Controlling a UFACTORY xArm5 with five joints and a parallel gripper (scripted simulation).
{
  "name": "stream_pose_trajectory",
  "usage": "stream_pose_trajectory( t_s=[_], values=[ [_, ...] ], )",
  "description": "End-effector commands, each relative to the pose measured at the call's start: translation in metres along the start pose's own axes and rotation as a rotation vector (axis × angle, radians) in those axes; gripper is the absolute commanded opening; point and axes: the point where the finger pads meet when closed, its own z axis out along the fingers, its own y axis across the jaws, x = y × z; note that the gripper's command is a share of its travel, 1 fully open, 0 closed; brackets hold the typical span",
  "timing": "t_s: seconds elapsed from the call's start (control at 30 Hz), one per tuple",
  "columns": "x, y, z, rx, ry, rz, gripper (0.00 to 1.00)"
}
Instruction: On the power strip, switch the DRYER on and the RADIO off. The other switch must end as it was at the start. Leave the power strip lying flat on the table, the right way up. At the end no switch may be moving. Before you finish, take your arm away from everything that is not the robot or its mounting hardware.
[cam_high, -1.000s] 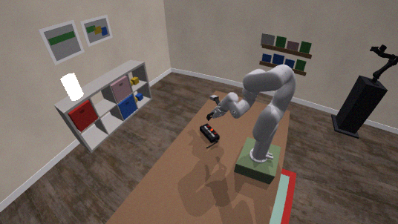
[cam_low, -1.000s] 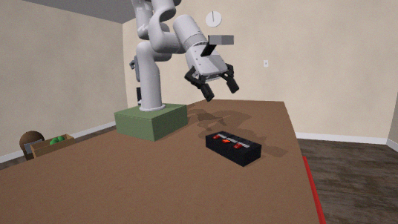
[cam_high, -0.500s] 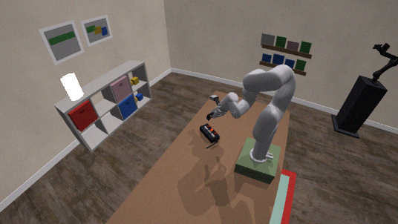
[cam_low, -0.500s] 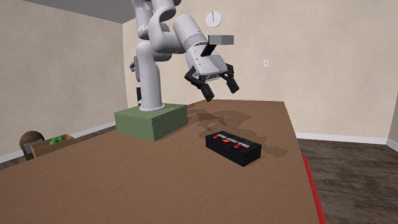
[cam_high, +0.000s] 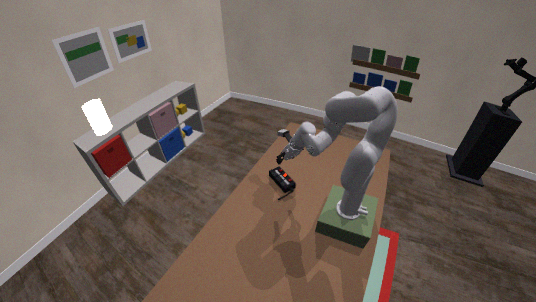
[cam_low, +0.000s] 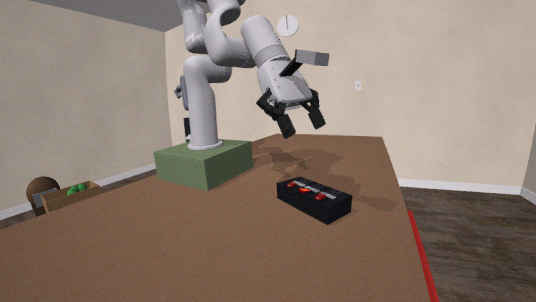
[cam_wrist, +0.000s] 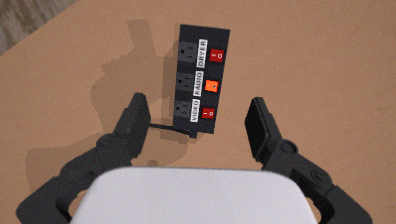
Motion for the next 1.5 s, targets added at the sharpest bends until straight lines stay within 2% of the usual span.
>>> stream_pose_trajectory(
  t_s=[0.0,0.07,0.1,0.13,0.17,0.23,0.27,0.3,0.33,0.37,0.4,0.43,0.47,0.5,0.53,0.63,0.7,0.77,1.47],
  values=[
    [0.003,-0.011,0.009,-0.006,-0.121,-0.110,1.00],
    [0.003,-0.011,0.009,-0.006,-0.121,-0.110,1.00],
    [0.003,-0.015,0.011,-0.005,-0.171,-0.158,1.00],
    [0.003,-0.015,0.011,-0.005,-0.171,-0.158,1.00],
    [0.003,-0.020,0.011,-0.003,-0.222,-0.207,1.00],
    [0.003,-0.020,0.011,-0.003,-0.222,-0.207,1.00],
    [0.002,-0.024,0.011,0.001,-0.272,-0.256,1.00],
    [0.002,-0.024,0.011,0.001,-0.272,-0.256,1.00],
    [0.001,-0.028,0.011,0.006,-0.319,-0.302,1.00],
    [0.001,-0.028,0.011,0.006,-0.319,-0.302,1.00],
    [0.001,-0.032,0.009,0.011,-0.362,-0.343,1.00],
    [0.001,-0.032,0.009,0.011,-0.362,-0.343,1.00],
    [0.000,-0.035,0.007,0.017,-0.400,-0.379,1.00],
    [0.000,-0.035,0.007,0.017,-0.400,-0.379,1.00],
    [-0.001,-0.038,0.005,0.022,-0.430,-0.408,1.00],
    [-0.001,-0.038,0.005,0.022,-0.430,-0.408,1.00],
    [-0.002,-0.041,0.002,0.029,-0.469,-0.445,1.00],
    [-0.002,-0.042,0.001,0.032,-0.482,-0.457,1.00],
    [-0.002,-0.042,0.001,0.035,-0.482,-0.470,1.00]
  ],
)
